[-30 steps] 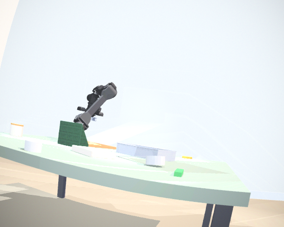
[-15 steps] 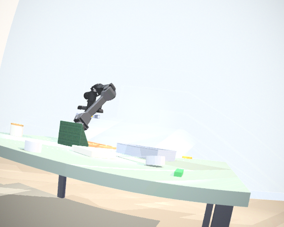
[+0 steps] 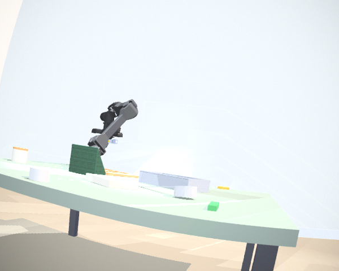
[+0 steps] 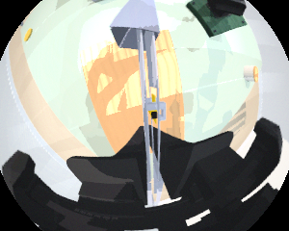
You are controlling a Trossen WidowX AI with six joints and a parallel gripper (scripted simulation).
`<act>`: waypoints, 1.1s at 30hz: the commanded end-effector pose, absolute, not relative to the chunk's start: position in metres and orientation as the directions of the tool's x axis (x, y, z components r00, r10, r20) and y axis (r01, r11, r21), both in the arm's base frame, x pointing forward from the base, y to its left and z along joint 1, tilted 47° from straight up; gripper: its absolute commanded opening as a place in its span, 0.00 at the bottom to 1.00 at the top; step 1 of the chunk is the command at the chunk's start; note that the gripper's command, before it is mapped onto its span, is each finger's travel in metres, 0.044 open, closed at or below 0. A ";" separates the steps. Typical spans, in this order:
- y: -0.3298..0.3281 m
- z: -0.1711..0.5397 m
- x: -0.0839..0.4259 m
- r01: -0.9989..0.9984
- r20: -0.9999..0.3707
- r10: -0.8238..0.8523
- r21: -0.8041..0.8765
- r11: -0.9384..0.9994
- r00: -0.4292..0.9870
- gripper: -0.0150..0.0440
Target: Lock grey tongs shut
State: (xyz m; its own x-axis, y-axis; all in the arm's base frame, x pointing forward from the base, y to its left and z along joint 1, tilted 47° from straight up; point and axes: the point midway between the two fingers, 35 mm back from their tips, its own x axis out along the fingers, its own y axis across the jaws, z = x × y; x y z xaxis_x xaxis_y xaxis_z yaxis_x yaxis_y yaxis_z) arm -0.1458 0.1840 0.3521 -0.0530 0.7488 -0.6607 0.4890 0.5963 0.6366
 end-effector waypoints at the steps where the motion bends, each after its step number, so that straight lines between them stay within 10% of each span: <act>1: 0.188 0.346 -0.148 0.489 -0.666 0.744 0.632 0.601 -0.053 0.00; 33: 0.225 0.313 -0.152 0.539 -0.677 0.734 0.600 0.591 -0.051 0.00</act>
